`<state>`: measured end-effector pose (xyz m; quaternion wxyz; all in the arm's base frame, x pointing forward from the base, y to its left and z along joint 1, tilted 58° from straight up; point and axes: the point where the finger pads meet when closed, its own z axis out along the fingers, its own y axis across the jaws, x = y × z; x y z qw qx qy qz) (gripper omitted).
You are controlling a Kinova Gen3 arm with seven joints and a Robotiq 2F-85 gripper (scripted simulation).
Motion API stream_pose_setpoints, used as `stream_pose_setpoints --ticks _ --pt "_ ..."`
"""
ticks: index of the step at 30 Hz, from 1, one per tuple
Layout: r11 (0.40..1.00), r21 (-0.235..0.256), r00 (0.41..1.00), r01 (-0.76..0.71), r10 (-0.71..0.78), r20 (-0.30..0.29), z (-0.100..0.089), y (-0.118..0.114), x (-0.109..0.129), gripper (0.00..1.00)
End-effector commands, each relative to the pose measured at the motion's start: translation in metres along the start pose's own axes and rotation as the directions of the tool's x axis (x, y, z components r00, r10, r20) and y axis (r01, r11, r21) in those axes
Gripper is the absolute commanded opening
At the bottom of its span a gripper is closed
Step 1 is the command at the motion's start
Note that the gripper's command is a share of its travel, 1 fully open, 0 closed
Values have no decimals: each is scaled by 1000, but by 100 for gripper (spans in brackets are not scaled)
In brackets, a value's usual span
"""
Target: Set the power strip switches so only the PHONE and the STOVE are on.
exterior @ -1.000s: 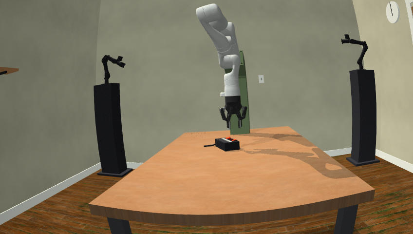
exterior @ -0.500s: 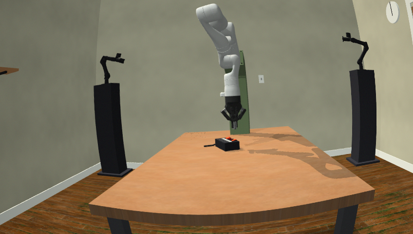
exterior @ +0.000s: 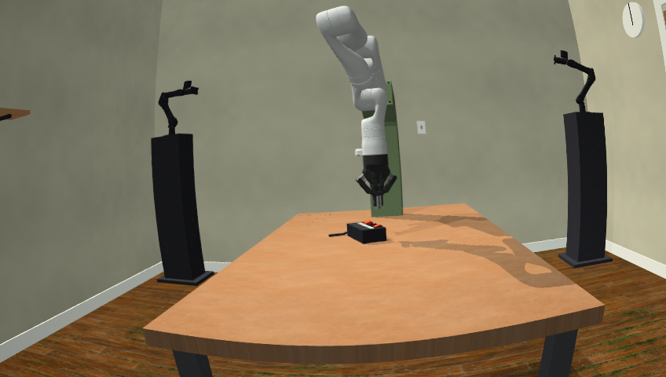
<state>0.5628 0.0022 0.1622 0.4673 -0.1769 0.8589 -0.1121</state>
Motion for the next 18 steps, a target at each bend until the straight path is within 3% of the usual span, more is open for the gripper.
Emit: stream_pose_setpoints --ticks 1,18 --pt "1000 0 1000 0 0 1 0 0 0 0" --pt "1000 1 1000 0 0 1 10 0 0 0"
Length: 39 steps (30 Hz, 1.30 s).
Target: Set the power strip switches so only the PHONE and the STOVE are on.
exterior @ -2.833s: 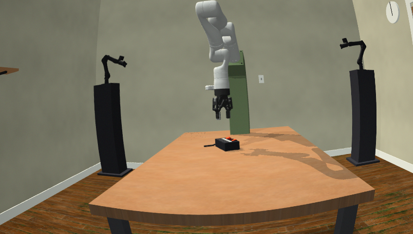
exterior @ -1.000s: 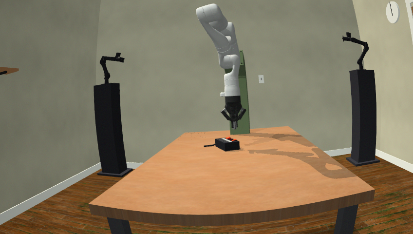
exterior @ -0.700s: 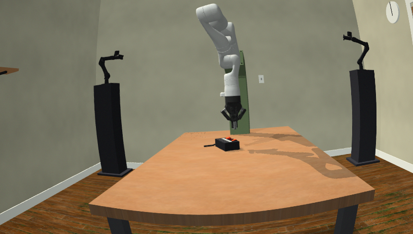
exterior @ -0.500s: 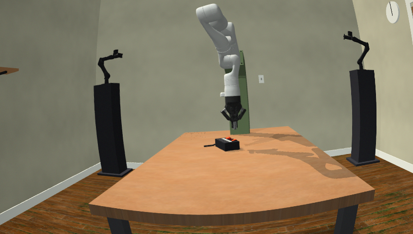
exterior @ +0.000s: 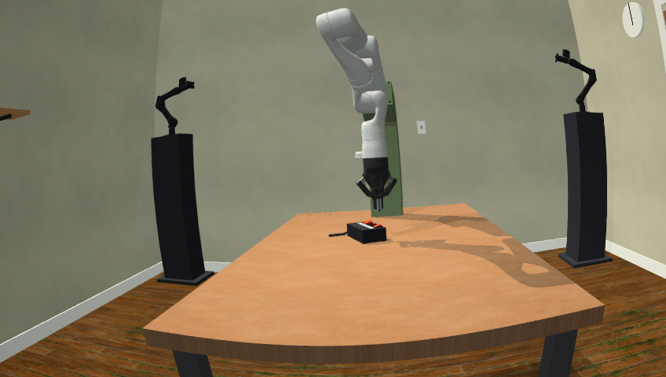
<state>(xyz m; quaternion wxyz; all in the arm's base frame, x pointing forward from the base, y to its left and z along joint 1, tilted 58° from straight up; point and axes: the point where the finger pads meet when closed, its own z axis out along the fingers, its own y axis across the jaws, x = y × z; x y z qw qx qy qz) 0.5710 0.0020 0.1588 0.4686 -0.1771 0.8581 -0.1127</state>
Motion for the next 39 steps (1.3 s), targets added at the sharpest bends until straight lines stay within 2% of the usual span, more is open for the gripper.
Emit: stream_pose_setpoints --ticks 1,16,39 --pt "1000 -1 1000 0 0 -2 1 1 1 0" --pt "1000 -1 1000 0 0 -2 21 1 1 0" --pt "1000 -1 1000 0 0 -2 35 1 1 0"
